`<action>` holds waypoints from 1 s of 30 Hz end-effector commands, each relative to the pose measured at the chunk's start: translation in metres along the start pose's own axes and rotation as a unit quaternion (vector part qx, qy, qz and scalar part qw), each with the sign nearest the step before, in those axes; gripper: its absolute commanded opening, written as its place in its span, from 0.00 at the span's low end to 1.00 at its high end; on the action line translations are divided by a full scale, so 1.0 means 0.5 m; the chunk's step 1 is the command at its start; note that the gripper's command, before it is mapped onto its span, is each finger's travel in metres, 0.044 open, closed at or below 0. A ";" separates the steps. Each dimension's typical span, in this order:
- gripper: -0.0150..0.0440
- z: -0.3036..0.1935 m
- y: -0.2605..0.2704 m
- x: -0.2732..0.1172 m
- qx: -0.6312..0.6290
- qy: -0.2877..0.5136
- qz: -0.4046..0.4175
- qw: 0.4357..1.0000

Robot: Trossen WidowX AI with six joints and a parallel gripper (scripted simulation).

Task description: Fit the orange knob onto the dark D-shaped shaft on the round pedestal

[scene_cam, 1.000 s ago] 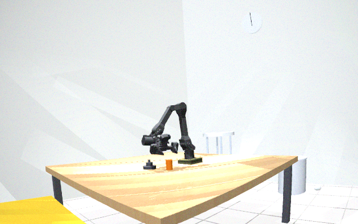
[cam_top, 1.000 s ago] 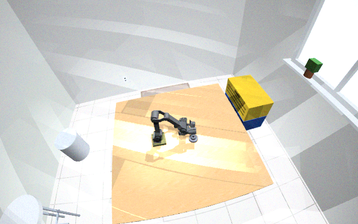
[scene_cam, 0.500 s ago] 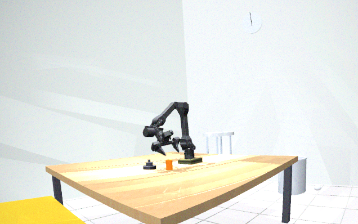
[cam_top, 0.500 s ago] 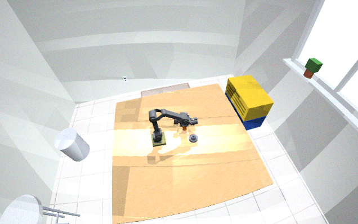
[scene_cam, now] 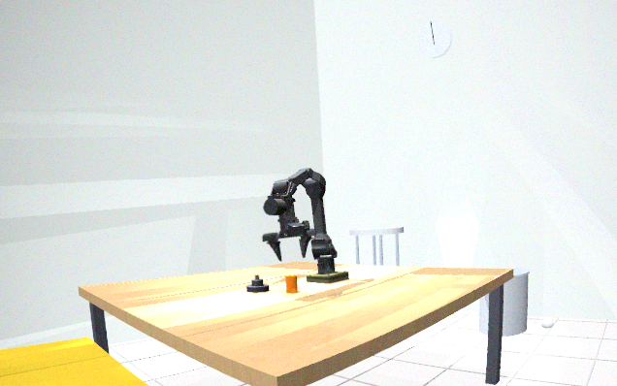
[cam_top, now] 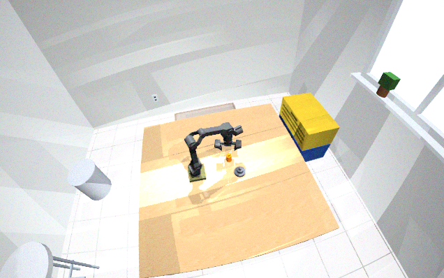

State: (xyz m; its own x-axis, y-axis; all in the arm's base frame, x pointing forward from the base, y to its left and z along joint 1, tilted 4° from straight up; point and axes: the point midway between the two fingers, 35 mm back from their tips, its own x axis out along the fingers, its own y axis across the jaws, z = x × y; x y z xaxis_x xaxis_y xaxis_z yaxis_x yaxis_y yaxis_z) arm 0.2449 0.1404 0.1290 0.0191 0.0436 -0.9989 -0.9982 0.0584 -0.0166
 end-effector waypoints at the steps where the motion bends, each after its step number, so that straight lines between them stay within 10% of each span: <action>1: 1.00 -0.005 -0.006 -0.017 0.003 0.044 -0.020 0.999; 13: 1.00 -0.005 -0.005 -0.016 0.166 0.040 -0.027 0.985; 23: 1.00 -0.005 -0.002 -0.013 0.591 0.023 -0.042 0.805; 30: 1.00 -0.005 -0.002 -0.012 0.616 0.022 -0.043 0.786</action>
State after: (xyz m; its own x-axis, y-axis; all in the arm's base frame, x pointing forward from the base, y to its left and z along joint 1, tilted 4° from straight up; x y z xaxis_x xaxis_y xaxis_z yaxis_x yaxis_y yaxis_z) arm 0.2456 0.1381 0.1354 0.0468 -0.0410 -0.9981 -0.6024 0.7959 -0.0609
